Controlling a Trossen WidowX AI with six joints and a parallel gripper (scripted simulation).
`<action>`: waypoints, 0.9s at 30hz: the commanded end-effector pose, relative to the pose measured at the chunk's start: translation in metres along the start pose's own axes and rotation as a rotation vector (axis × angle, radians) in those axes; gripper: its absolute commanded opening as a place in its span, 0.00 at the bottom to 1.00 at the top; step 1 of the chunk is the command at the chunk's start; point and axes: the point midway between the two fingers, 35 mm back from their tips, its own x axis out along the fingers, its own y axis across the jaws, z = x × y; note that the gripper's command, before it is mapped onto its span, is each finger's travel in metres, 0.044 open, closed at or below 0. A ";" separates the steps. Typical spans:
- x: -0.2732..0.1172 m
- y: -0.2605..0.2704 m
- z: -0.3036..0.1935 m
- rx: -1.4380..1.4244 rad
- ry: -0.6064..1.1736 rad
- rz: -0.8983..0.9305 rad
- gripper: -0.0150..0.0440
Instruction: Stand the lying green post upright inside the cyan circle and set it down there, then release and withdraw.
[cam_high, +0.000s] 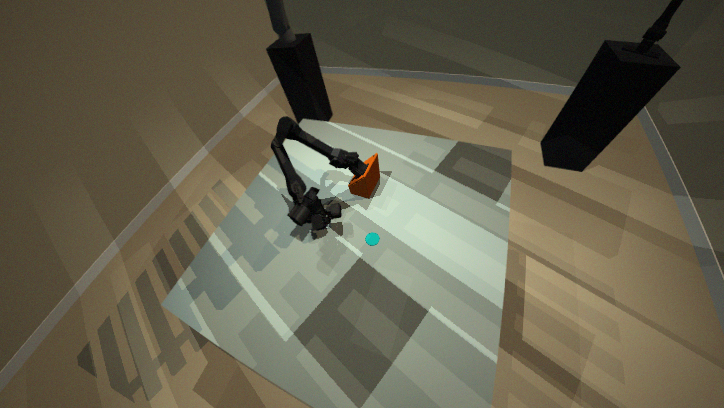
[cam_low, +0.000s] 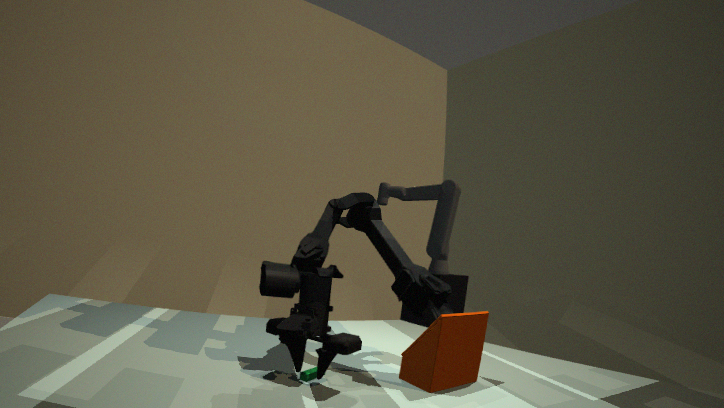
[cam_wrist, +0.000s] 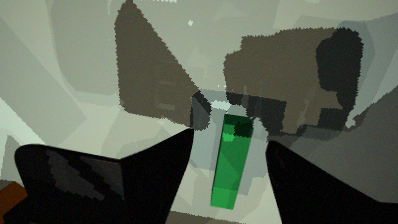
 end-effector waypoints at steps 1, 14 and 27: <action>0.002 -0.001 0.002 -0.005 -0.008 -0.013 0.56; -0.002 0.000 0.007 0.001 -0.032 -0.012 0.29; -0.021 0.003 0.017 0.007 -0.061 -0.003 0.29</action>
